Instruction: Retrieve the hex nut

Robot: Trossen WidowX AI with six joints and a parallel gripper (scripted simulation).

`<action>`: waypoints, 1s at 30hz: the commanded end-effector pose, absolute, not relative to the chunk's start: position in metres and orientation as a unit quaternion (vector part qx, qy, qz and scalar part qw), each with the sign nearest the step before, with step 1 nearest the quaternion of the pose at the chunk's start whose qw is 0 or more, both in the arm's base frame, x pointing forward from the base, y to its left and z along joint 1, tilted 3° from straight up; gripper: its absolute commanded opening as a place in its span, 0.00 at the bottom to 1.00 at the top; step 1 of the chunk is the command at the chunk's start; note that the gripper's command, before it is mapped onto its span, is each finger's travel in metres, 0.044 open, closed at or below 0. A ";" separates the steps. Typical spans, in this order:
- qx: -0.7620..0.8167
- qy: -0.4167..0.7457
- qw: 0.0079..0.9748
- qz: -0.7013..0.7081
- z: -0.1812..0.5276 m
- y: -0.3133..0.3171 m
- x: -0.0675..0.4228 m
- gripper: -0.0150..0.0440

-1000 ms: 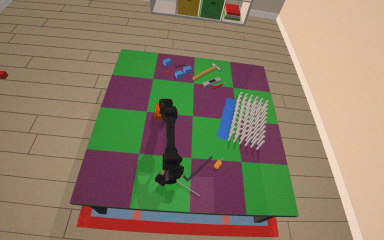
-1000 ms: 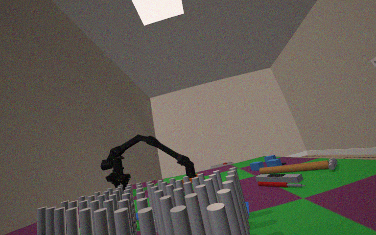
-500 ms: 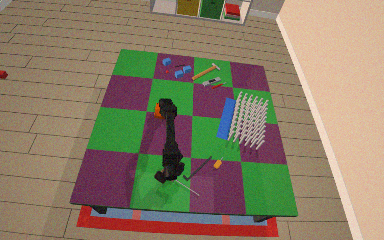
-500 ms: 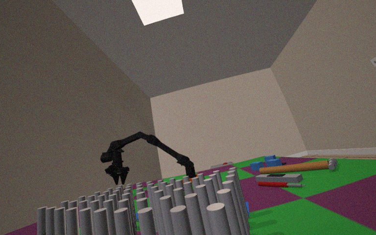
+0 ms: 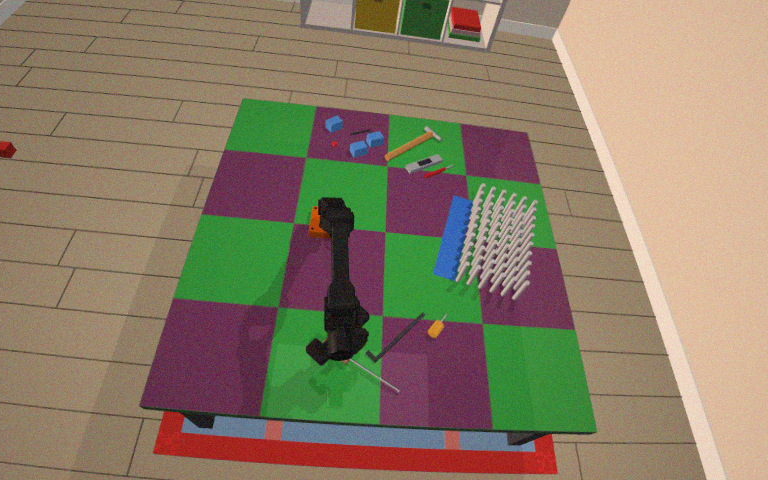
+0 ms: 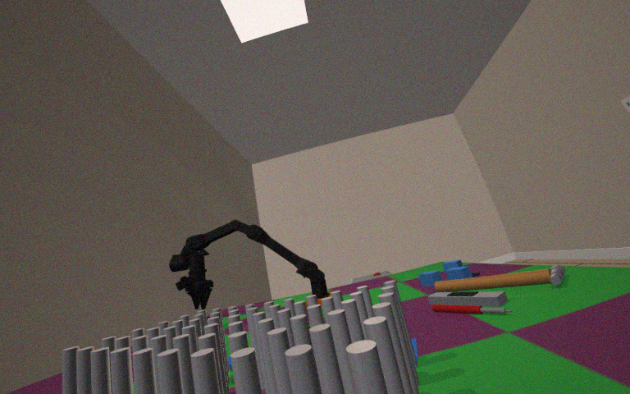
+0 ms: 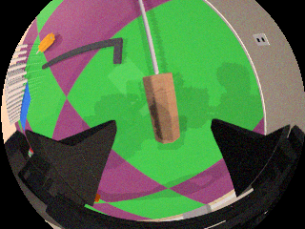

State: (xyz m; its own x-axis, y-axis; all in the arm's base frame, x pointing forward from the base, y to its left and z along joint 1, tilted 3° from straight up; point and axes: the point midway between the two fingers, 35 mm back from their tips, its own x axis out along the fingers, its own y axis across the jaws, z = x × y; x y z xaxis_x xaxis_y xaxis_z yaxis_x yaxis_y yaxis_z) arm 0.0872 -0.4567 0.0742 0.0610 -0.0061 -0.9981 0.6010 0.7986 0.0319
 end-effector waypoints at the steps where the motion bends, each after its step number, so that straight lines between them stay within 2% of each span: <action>1: 0.329 0.589 0.671 -0.309 0.074 -0.457 0.084 1.00; 7: 0.528 0.426 0.575 -0.457 0.071 -0.459 0.082 1.00; 14: 0.718 0.200 0.388 -0.543 0.070 -0.458 0.080 1.00; 19: 0.809 0.039 0.221 -0.544 0.071 -0.457 0.078 1.00; 30: 0.866 -0.174 -0.065 -0.465 0.073 -0.452 0.075 1.00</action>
